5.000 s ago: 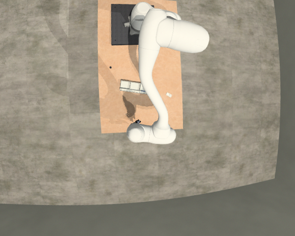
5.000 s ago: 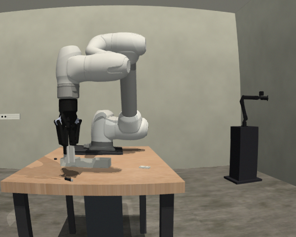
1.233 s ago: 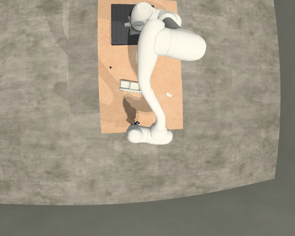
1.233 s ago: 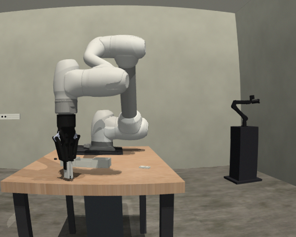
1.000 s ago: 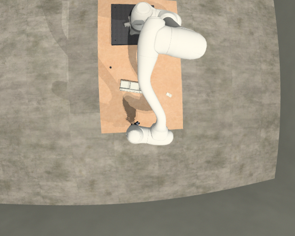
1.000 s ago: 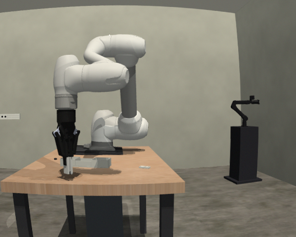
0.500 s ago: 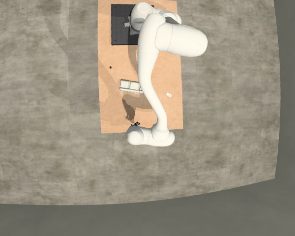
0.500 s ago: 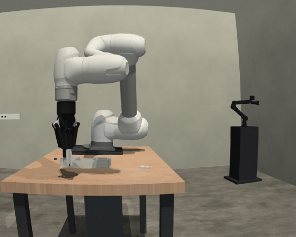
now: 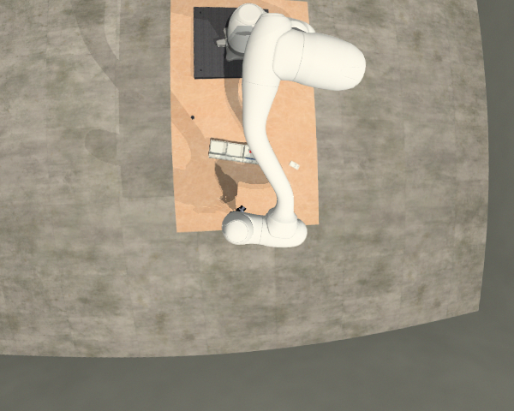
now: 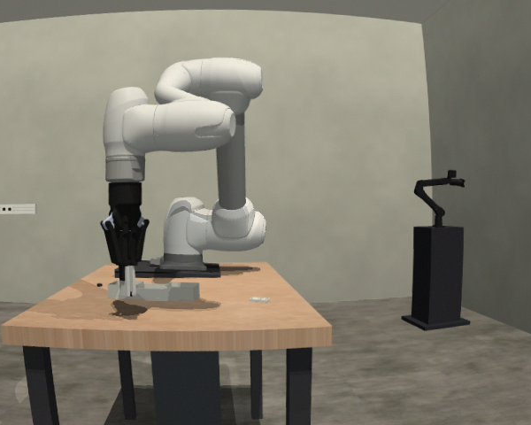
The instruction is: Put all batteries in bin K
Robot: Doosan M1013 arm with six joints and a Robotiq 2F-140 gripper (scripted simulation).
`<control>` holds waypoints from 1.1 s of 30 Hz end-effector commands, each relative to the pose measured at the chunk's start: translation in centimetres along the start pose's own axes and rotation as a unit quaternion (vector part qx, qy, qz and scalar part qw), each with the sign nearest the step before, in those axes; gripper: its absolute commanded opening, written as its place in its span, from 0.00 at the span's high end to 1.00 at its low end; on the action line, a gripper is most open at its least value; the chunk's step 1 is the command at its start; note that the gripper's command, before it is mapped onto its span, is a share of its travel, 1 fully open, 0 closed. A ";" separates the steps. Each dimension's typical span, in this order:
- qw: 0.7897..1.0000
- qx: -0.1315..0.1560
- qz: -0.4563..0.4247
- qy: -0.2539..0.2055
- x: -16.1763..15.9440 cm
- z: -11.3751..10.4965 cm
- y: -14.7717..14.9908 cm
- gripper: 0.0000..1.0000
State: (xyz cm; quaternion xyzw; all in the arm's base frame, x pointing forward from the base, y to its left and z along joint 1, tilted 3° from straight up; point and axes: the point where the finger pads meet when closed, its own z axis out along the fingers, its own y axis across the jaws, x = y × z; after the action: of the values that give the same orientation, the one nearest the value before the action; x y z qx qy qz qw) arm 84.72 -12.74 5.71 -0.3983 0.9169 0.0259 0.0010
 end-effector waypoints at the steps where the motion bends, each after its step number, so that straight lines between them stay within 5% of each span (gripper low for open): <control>1: 1.000 0.001 0.000 -0.001 0.4 -0.2 1.2 0.88; 33: 1.000 0.001 0.000 -0.001 6.4 -0.1 18.2 0.88</control>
State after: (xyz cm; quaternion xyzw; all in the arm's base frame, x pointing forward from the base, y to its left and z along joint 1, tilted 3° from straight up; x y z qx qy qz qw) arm 68.78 -5.83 6.31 -0.3983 0.9169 0.0259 0.0011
